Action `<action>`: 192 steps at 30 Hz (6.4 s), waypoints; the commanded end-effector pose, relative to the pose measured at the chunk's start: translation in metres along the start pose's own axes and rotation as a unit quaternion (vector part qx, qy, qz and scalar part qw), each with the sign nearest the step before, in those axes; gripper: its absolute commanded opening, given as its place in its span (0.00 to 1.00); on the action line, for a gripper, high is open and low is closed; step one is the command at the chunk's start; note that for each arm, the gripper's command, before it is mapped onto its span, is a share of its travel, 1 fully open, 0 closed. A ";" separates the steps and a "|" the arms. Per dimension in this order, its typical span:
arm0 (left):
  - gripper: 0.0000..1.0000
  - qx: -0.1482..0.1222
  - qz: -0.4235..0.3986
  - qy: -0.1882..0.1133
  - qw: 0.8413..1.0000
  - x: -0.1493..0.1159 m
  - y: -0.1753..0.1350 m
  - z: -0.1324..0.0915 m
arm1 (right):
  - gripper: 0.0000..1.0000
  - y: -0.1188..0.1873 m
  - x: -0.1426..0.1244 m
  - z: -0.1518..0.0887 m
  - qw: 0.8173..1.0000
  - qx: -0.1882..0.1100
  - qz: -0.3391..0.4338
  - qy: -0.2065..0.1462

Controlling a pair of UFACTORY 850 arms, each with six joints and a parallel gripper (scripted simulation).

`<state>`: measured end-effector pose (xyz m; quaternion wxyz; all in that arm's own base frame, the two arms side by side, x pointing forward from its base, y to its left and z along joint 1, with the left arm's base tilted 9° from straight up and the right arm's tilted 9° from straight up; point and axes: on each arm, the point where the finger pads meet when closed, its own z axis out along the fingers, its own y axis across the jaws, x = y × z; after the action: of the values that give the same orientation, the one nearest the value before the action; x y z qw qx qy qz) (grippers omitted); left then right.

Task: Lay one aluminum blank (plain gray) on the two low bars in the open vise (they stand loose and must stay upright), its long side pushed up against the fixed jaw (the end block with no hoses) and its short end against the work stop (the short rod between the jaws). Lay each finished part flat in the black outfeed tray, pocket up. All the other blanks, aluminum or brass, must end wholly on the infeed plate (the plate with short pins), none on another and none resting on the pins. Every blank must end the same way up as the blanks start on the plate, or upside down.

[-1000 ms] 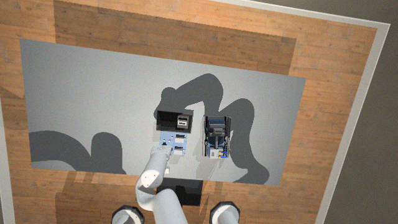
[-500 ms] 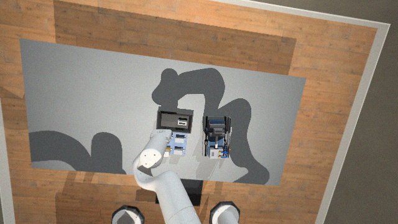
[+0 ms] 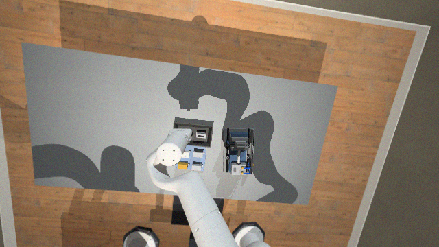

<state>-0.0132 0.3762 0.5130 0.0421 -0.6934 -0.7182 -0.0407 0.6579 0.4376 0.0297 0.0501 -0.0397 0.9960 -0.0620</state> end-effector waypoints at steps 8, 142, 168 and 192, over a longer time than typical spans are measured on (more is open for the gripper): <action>1.00 0.000 0.000 0.001 1.000 0.000 0.000 -0.001 | 0.00 0.001 -0.003 0.003 1.000 0.000 0.000 0.001; 1.00 0.000 0.000 0.001 1.000 0.000 0.000 -0.001 | 0.00 0.001 -0.004 -0.001 1.000 0.000 0.000 0.001; 1.00 0.000 0.000 0.001 1.000 0.000 0.000 -0.001 | 0.00 -0.175 -0.005 0.000 1.000 0.004 0.001 -0.001; 1.00 0.000 0.000 0.001 1.000 0.000 0.000 -0.001 | 0.00 -0.287 0.039 -0.002 1.000 0.001 0.000 0.001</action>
<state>-0.0132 0.3762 0.5130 0.0421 -0.6934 -0.7182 -0.0407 0.6397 0.1515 0.0630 0.0482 -0.0397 0.9960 -0.0632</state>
